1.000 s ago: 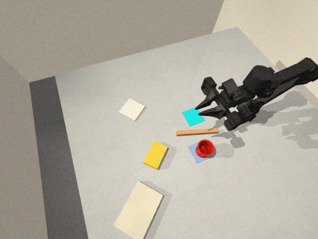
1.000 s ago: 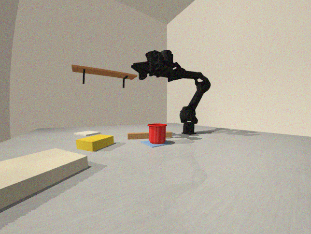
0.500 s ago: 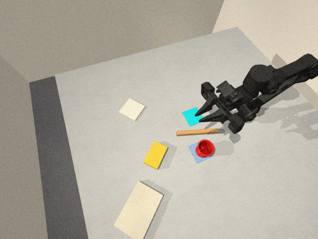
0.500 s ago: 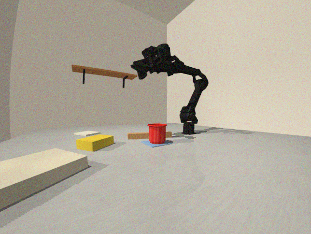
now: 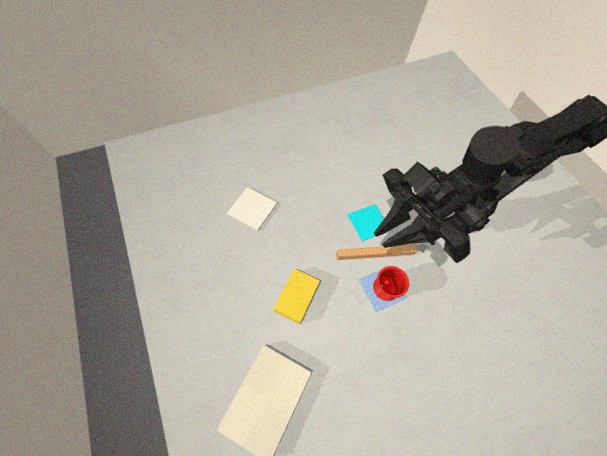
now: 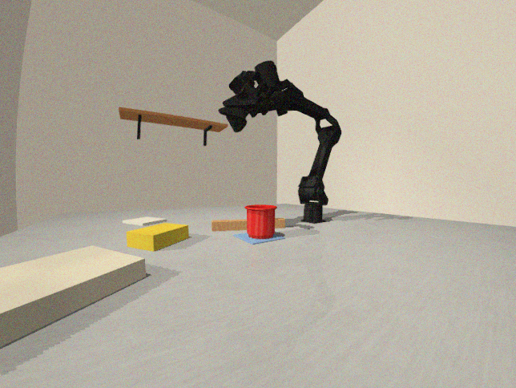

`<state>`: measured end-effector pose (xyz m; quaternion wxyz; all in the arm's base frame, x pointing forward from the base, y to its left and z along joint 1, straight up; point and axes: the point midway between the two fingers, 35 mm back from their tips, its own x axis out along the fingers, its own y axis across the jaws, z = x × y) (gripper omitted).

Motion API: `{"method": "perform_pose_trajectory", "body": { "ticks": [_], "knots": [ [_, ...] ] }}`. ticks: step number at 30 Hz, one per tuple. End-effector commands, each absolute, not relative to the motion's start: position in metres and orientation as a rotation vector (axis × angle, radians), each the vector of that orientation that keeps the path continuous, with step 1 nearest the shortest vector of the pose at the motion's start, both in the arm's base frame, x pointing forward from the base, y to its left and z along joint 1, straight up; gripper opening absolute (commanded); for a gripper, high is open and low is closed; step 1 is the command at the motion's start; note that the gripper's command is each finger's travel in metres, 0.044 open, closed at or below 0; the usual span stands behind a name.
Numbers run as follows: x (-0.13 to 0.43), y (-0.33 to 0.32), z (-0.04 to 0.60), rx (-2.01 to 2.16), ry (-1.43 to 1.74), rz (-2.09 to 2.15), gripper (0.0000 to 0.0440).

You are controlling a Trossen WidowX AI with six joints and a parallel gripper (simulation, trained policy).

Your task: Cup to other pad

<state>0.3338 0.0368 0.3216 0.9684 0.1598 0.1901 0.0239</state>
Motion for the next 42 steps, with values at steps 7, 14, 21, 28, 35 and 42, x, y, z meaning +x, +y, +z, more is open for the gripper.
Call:
{"method": "perform_pose_trajectory", "body": {
  "ticks": [7,14,21,28,35,42],
  "knots": [
    [0.336,0.051,0.315,0.432,0.526,0.036,0.0124],
    [0.334,0.061,0.31,0.514,0.63,0.007,0.0129],
    [0.332,0.069,0.304,0.59,0.736,-0.037,0.0131],
    [0.328,0.076,0.296,0.656,0.843,-0.096,0.0132],
    [0.323,0.08,0.285,0.703,0.947,-0.171,0.0128],
    [0.318,0.081,0.269,0.722,1.047,-0.257,0.012]
  ]
}}
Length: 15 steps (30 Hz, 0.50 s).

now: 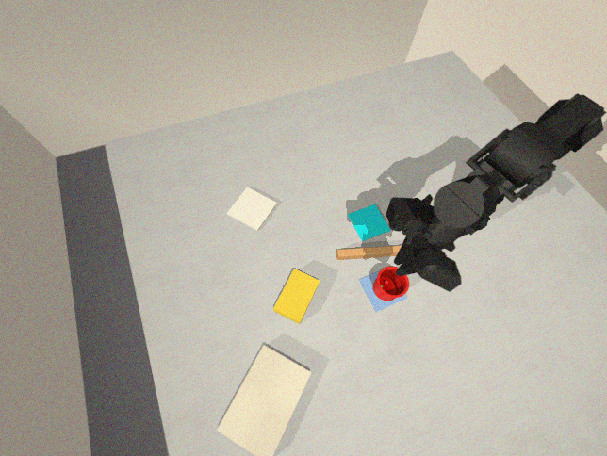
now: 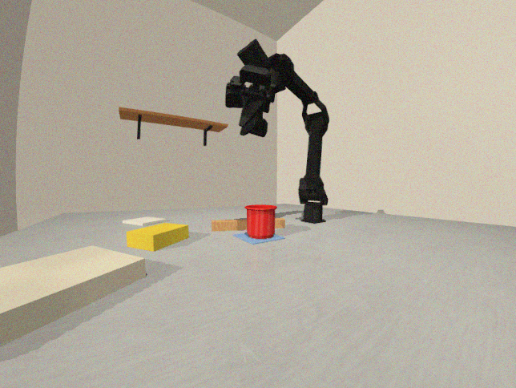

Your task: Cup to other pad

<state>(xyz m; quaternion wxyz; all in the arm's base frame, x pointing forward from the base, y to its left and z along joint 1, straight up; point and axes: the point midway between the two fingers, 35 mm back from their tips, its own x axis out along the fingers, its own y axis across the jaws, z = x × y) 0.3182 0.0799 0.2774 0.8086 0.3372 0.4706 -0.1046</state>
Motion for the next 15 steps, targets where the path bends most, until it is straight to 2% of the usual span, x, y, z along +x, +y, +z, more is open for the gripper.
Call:
{"method": "perform_pose_trajectory", "body": {
  "ticks": [1,15],
  "knots": [
    [0.317,0.081,0.267,0.722,1.061,-0.269,0.0121],
    [0.303,0.075,0.226,0.676,1.259,-0.443,0.0139]
  ]
}}
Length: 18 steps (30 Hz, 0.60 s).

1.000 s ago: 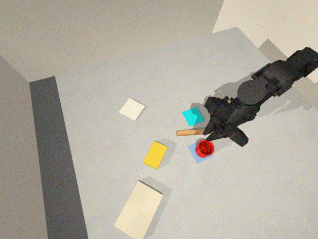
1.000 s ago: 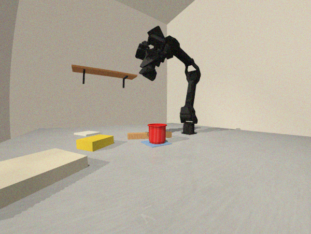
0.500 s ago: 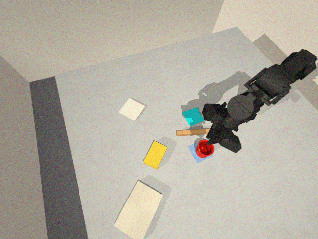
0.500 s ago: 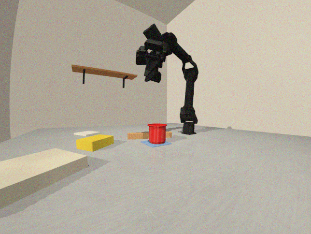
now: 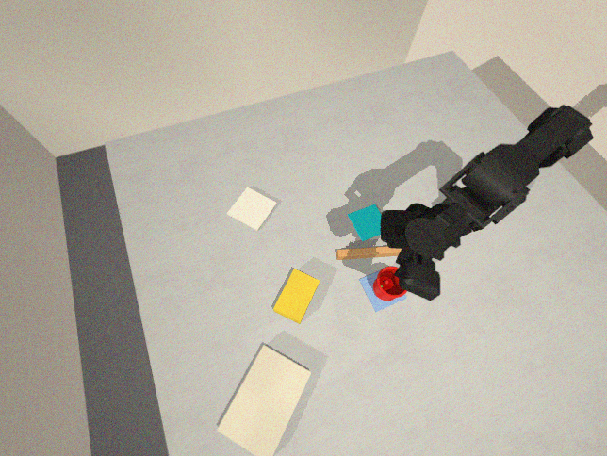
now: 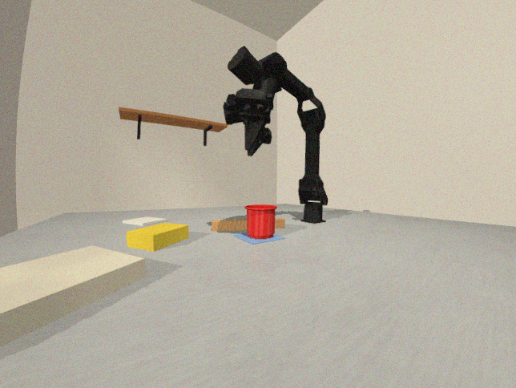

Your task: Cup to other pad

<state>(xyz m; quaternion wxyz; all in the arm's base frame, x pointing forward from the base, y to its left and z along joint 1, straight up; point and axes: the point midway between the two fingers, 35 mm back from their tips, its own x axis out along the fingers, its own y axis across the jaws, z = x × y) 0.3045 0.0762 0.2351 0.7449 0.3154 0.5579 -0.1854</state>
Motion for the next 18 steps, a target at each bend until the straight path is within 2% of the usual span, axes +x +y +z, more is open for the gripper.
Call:
{"method": "perform_pose_trajectory", "body": {
  "ticks": [1,18],
  "knots": [
    [0.302,0.074,0.223,0.671,1.273,-0.455,0.014],
    [0.281,0.065,0.177,0.573,1.475,-0.651,0.0161]
  ]
}}
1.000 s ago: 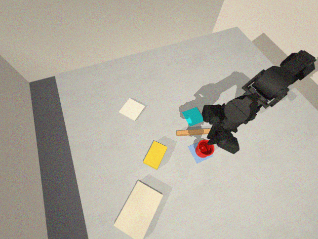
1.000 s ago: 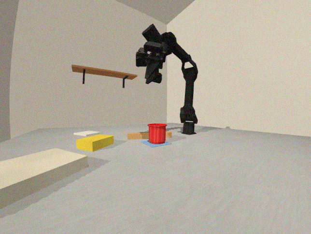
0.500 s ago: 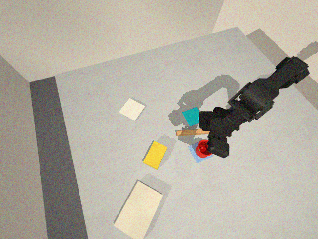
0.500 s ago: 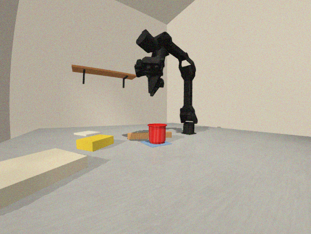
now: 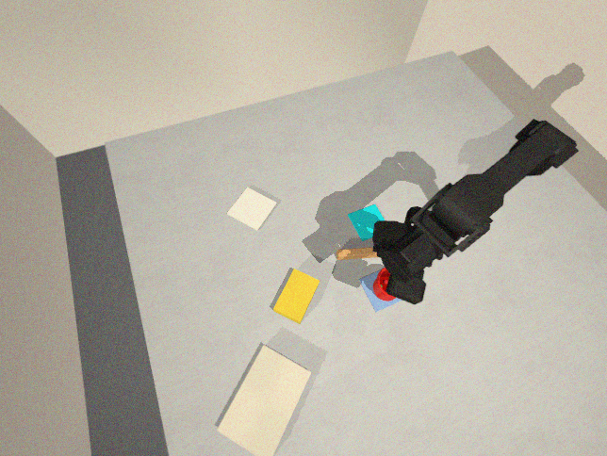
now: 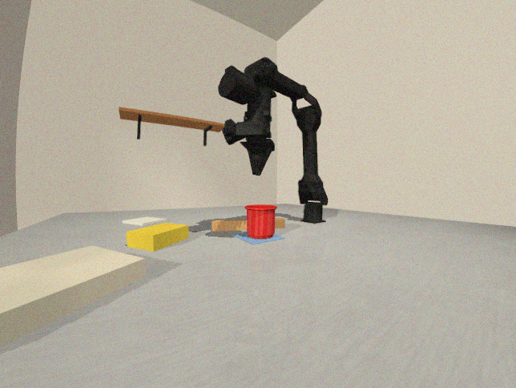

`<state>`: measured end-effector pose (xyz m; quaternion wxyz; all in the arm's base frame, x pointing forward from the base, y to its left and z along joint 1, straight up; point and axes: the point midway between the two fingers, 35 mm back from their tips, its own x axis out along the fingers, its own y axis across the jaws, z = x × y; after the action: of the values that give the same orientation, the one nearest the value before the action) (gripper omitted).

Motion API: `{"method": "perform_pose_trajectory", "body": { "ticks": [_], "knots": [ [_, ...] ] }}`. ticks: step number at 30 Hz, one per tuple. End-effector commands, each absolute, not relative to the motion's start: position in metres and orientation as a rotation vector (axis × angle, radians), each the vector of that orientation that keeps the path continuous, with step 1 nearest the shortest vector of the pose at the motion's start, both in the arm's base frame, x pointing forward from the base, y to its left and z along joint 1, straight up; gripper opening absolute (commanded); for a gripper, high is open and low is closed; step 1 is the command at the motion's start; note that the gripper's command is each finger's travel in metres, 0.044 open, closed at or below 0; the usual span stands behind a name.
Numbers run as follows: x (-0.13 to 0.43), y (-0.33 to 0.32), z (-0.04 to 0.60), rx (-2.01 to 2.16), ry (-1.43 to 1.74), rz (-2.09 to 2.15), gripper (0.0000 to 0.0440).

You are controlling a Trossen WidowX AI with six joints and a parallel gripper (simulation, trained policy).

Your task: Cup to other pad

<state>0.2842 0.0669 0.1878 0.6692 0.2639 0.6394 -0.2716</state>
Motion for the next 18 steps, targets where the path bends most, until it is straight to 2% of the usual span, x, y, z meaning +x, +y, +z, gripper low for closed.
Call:
{"method": "perform_pose_trajectory", "body": {
  "ticks": [1,18],
  "knots": [
    [0.28,0.065,0.174,0.569,1.482,-0.661,0.0162],
    [0.27,0.06,0.123,0.507,1.56,-0.786,0.0182]
  ]
}}
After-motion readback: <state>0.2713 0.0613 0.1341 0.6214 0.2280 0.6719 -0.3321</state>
